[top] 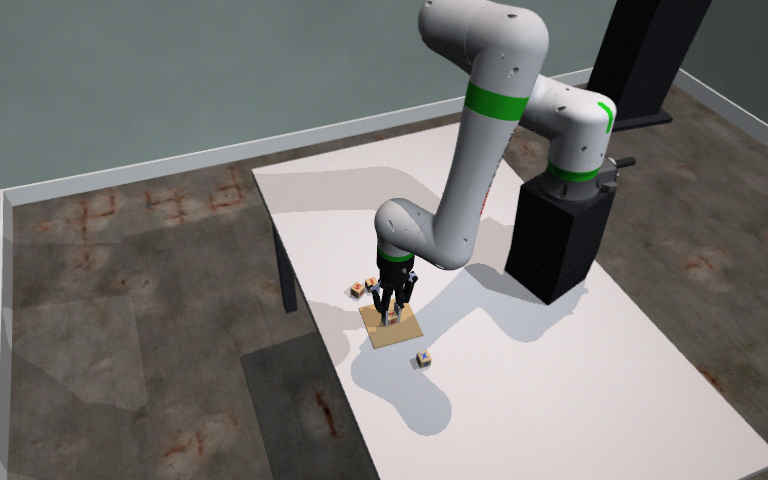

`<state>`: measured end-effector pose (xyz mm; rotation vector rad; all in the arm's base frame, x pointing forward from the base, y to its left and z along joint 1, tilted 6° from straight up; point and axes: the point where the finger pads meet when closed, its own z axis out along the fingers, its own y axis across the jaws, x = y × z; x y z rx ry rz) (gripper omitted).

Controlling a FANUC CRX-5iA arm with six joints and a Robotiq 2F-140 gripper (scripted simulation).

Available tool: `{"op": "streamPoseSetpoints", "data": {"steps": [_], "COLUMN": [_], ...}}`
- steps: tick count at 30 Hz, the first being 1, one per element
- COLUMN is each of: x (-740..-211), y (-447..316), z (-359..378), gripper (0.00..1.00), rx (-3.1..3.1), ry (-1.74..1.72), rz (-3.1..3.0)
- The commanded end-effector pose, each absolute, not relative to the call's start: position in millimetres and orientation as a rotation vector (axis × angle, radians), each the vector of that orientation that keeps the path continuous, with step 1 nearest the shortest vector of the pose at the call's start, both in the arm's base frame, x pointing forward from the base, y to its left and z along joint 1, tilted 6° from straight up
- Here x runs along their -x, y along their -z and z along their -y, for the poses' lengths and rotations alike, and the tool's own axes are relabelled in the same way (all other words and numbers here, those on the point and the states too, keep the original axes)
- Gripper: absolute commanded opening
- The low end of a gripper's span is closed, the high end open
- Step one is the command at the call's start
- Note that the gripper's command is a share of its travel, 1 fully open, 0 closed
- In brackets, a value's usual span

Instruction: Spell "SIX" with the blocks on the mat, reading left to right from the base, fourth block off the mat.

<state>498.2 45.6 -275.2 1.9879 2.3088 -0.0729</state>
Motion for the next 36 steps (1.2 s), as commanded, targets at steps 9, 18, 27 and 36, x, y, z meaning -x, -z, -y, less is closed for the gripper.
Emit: {"op": "streamPoseSetpoints", "data": {"steps": [9,18,27,36], "x": [-498.4,-498.4,-498.2,-496.6], "y": [275.1,275.1,270.0,230.9], "z": [-45.6,-45.6,-46.1,-49.9], "gripper": [0.26,0.28,0.28,0.28], "rx": [-1.988,-1.988,-1.988,-1.988], "ry": [0.073,0.073,0.073,0.073], "rz": [-2.309,-2.309,-2.309,-2.309]}}
